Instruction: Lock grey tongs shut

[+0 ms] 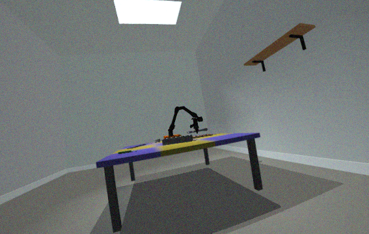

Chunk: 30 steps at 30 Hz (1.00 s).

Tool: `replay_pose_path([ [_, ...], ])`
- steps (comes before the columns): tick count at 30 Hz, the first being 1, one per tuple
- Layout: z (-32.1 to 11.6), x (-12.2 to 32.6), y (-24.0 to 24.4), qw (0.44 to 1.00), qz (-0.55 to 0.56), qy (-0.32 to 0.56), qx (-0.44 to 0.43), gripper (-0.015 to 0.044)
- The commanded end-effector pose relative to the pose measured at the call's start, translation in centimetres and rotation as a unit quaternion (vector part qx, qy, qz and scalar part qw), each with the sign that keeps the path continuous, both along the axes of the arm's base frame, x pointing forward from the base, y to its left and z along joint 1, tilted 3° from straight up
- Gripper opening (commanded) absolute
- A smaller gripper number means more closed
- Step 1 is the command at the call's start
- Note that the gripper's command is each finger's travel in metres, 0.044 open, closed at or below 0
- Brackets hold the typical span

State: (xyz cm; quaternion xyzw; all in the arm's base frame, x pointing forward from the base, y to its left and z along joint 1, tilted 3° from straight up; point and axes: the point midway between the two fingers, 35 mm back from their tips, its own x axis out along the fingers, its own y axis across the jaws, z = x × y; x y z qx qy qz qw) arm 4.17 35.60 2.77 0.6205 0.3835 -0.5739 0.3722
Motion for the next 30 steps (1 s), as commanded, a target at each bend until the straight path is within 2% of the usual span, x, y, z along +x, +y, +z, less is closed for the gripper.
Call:
replay_pose_path([
  [1, 0.0, 0.0, 0.0, 1.0, 0.0, 0.0, 0.0, 0.0139],
  [12, 0.0, 0.0, 0.0, 1.0, 0.0, 0.0, 0.0, 0.0427],
  [13, 0.0, 0.0, 0.0, 1.0, 0.0, 0.0, 0.0, 0.044],
  [20, 3.1, -0.9, -2.8, 1.0, -0.004, 0.002, -0.001, 0.044],
  [30, 9.8, -3.2, -13.3, 1.0, 0.0, 0.003, -0.003, 0.044],
])
